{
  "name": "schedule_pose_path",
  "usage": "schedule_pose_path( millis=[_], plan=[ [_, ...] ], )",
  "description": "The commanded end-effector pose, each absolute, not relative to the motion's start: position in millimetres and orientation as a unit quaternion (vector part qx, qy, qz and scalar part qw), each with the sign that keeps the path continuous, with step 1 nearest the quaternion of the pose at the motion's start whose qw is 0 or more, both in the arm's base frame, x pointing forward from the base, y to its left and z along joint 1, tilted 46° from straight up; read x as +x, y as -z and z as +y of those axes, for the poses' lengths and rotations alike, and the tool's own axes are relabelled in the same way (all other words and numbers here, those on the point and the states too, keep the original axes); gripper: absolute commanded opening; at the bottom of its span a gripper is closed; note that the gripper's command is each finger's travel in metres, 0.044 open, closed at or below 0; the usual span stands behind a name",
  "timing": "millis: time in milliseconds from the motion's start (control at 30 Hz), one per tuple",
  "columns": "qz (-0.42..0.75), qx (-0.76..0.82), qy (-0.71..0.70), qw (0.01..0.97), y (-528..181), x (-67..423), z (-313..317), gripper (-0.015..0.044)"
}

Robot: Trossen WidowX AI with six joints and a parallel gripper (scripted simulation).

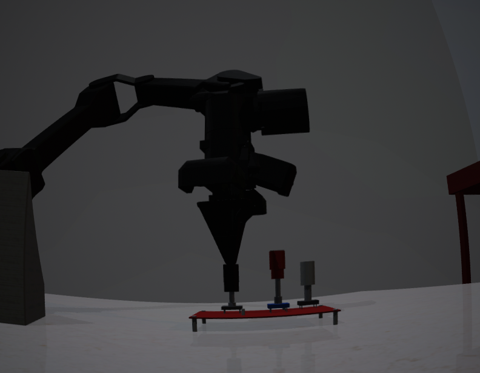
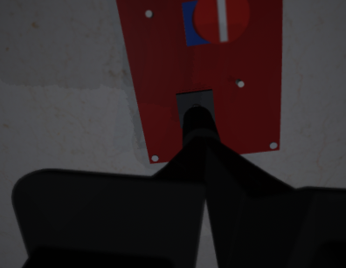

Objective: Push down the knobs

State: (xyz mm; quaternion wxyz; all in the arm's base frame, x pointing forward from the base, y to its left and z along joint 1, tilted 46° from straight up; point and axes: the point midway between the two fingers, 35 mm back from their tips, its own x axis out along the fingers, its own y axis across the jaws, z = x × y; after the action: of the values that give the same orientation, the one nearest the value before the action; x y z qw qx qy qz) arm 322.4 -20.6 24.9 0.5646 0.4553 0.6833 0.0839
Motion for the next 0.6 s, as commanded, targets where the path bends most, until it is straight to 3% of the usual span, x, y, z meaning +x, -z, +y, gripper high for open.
schedule_pose_path(
  millis=[0, 567],
  plan=[
    [0.683, 0.457, -0.083, 0.563, -25.1, 322.4, -20.3, 0.0000],
    [0.683, 0.457, -0.083, 0.563, -22.1, 322.6, -17.1, 0.0000]
  ],
)
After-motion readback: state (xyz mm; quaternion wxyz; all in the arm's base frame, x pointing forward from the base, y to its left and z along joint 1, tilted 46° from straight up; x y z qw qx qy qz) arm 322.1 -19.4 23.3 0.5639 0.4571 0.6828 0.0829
